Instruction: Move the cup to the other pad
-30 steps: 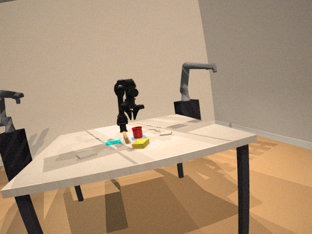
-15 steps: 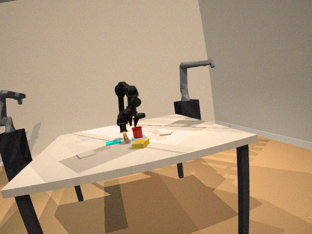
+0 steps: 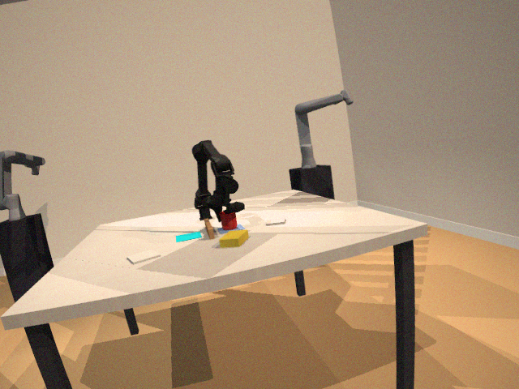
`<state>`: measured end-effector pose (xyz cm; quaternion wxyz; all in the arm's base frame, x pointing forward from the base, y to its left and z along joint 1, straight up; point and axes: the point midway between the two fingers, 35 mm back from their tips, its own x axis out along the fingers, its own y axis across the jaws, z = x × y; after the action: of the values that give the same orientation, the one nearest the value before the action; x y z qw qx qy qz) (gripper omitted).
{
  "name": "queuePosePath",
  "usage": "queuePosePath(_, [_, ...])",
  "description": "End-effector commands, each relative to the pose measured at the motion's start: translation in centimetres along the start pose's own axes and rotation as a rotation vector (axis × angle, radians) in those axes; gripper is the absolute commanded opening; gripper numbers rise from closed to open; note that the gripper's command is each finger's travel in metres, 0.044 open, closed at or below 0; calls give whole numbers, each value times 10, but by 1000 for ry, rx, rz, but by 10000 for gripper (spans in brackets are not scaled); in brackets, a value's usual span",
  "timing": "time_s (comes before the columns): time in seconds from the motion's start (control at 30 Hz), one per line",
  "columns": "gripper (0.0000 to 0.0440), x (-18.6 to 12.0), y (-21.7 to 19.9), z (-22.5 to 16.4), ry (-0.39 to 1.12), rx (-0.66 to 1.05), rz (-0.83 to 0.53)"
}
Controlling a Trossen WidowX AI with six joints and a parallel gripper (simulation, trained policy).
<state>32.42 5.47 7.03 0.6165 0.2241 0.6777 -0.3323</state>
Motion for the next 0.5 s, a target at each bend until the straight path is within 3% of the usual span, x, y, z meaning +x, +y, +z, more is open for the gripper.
queuePosePath(0.0, [101, 15, 1, -1, 1, -36, -11])
queuePosePath(0.17, [8, 17, 0, 0, -9, -63, -4])
queuePosePath(0.47, [0, 5, -1, 1, -21, -53, 19])
